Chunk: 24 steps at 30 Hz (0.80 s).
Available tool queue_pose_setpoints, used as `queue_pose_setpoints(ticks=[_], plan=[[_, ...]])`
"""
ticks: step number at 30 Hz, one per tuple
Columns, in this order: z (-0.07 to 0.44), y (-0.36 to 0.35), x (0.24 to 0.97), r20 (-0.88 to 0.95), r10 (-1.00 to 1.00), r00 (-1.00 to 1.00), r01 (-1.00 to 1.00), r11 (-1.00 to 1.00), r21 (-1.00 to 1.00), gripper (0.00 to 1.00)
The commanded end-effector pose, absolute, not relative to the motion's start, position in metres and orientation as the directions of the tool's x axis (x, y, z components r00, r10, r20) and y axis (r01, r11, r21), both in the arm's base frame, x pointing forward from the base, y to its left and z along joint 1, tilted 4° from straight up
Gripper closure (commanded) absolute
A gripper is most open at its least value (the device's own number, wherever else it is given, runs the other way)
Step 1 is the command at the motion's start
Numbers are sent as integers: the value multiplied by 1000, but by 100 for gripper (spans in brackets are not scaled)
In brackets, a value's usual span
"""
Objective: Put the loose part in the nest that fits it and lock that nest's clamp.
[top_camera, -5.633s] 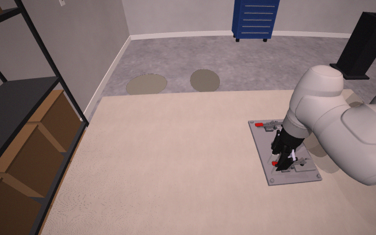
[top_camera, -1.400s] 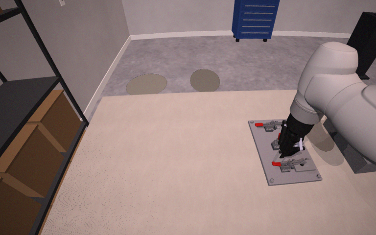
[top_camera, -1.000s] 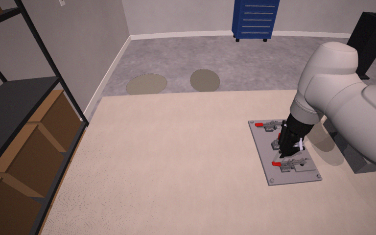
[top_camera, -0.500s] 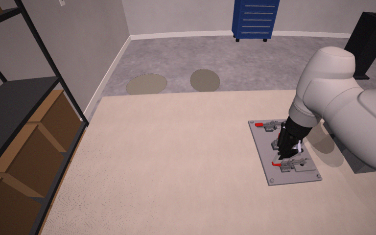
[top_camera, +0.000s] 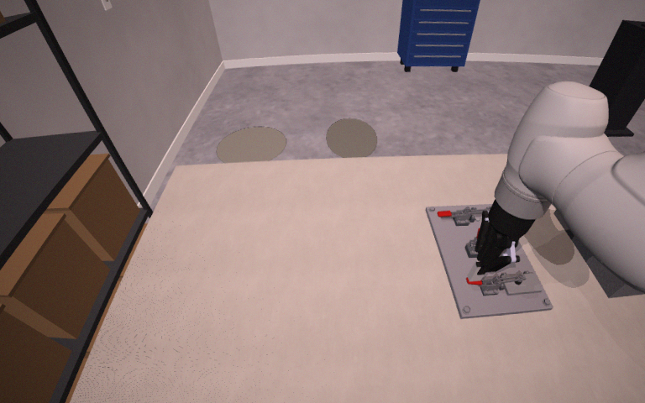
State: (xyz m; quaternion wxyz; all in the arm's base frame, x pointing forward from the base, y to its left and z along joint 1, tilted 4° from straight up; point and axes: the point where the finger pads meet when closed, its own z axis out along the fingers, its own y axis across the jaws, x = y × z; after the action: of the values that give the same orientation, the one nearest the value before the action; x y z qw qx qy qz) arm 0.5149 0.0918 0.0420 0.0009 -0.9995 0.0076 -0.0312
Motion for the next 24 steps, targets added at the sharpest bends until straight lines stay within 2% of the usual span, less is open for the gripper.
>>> queue_pose_setpoints(ticks=[1, 24], plan=[[42, 92, 515, 62, -15, 998, -15, -1000, -2, 90], [40, 92, 515, 62, -15, 998, -15, -1000, -2, 90]])
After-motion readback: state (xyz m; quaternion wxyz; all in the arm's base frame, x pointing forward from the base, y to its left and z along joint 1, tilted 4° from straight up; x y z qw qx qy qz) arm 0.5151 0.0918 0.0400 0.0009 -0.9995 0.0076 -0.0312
